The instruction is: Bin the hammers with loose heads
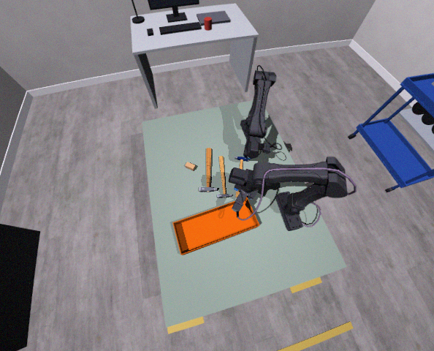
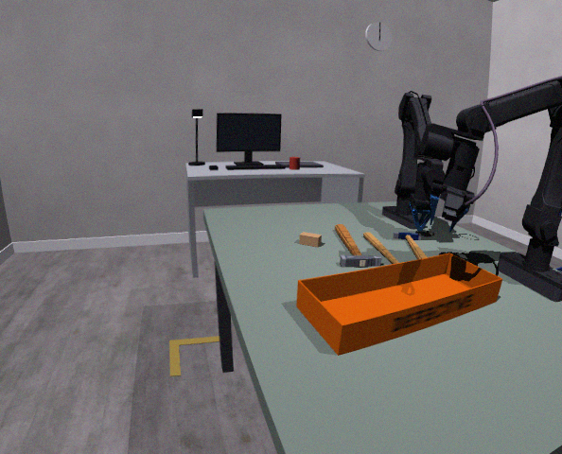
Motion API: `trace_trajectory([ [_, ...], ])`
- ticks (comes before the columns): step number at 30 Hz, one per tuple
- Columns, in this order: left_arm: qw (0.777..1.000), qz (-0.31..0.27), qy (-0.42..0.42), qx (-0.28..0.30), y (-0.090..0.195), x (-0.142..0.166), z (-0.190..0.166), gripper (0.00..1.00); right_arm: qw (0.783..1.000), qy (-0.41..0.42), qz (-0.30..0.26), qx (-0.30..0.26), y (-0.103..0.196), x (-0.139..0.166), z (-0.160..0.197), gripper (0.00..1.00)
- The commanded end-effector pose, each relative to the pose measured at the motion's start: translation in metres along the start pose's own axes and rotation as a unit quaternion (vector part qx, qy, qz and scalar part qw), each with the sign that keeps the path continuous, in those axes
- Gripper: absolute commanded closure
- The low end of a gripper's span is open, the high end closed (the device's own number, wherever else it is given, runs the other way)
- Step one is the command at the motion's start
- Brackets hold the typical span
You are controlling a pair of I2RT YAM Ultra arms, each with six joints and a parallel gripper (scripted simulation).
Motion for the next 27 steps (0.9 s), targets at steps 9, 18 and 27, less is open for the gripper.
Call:
trace_trajectory([
  [9, 0.98, -0.049, 0.184, -0.059, -0.072, 0.01, -0.009, 0.5, 0.999, 0.042, 0.0, 0.023, 0.003, -0.003, -0.004, 0.59],
  [18, 0.978, -0.042, 0.187, -0.086, -0.088, 0.02, -0.003, 0.5, 0.999, 0.042, 0.0, 0.023, 0.003, -0.003, -0.004, 0.59],
  [27, 0.977, -0.042, 0.191, -0.084, -0.094, 0.016, -0.001, 0.5, 0.999, 0.046, 0.0, 0.023, -0.001, -0.003, -0.005, 0.59],
])
Point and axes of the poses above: on each arm, the point where the finger pads meet when closed, its own y axis back along the fingers, its own z axis across the jaws, x = y × z, the point moved 1 cm from there along y, back along the fingers, and after that the axes turned 1 degree about y, right-handed, at the moved point
